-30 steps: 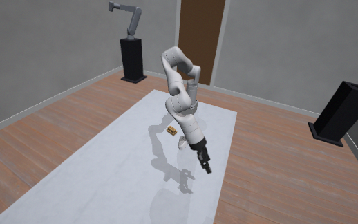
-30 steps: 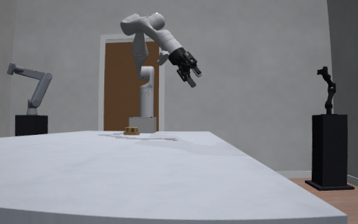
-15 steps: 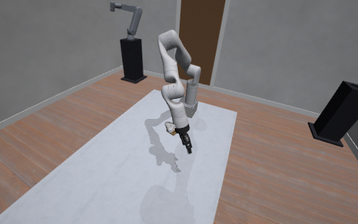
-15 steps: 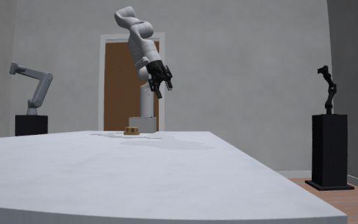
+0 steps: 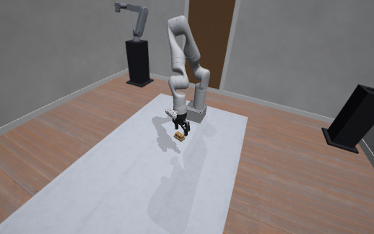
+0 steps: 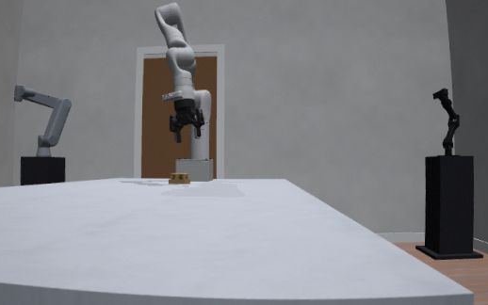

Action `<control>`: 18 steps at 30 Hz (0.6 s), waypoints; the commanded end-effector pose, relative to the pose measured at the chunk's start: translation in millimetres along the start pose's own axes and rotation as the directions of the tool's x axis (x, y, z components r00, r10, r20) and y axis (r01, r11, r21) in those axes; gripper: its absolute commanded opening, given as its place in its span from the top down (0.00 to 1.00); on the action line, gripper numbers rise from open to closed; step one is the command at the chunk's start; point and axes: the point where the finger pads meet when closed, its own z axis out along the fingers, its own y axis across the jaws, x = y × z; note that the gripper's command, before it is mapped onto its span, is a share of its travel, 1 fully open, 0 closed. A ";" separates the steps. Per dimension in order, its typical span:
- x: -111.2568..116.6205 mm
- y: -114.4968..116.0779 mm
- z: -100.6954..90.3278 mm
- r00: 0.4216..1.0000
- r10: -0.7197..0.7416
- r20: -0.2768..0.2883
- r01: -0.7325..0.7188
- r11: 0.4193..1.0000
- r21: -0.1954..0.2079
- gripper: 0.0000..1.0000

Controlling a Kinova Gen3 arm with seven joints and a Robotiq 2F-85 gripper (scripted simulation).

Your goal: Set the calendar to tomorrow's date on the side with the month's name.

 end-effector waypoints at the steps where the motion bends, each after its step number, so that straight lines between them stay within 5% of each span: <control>1: -8.0 29.3 -9.2 0.999 -0.026 -0.018 0.026 0.999 -0.028 0.00; 9: -48.0 94.8 -12.9 0.988 -0.153 -0.003 0.151 0.983 -0.103 0.00; 18: -63.3 115.8 -14.5 0.981 -0.193 0.009 0.193 0.973 -0.125 0.00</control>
